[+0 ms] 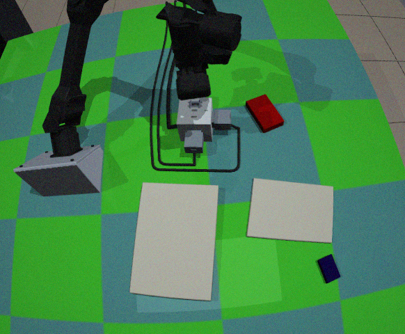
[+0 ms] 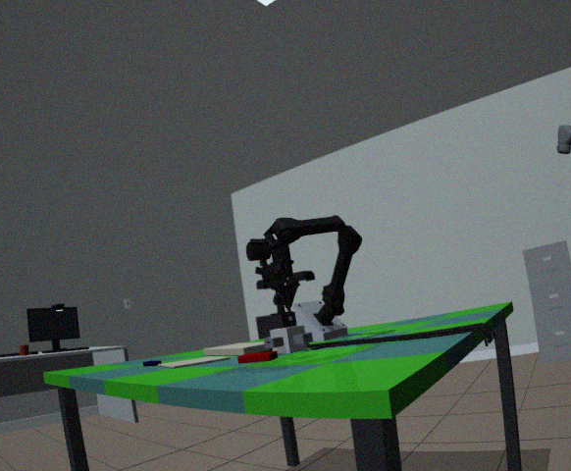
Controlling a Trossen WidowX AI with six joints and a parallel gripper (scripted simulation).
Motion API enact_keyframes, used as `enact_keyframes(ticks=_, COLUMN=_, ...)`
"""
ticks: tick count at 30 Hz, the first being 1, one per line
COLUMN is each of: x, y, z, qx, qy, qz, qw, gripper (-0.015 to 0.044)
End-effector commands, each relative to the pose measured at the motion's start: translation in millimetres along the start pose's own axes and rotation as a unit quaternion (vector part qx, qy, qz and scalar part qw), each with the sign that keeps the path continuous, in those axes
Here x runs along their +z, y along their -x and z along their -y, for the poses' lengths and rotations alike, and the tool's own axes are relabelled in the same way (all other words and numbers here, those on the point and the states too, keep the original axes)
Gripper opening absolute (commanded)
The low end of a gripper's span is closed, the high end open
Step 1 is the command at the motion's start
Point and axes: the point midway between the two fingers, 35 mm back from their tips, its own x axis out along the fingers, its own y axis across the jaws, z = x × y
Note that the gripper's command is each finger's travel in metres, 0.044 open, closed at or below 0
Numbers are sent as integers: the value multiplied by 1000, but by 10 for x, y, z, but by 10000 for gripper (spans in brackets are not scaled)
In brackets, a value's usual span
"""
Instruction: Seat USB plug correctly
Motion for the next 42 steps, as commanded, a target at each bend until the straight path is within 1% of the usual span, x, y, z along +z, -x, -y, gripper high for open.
enact_keyframes(ticks=1, x=-6, y=-7, z=2, qx=0, qy=-52, qz=-1, qw=999, gripper=0)
enact_keyframes(ticks=11, x=-6, y=-7, z=2, qx=0, qy=-182, qz=-1, qw=983, gripper=0)
enact_keyframes(ticks=21, x=-6, y=-7, z=2, qx=0, qy=-309, qz=-1, qw=951, gripper=0)
enact_keyframes(ticks=31, x=-6, y=-7, z=2, qx=0, qy=-430, qz=-1, qw=903, gripper=0)
enact_keyframes(ticks=42, x=-6, y=-7, z=2, qx=0, qy=-556, qz=-1, qw=831, gripper=0)
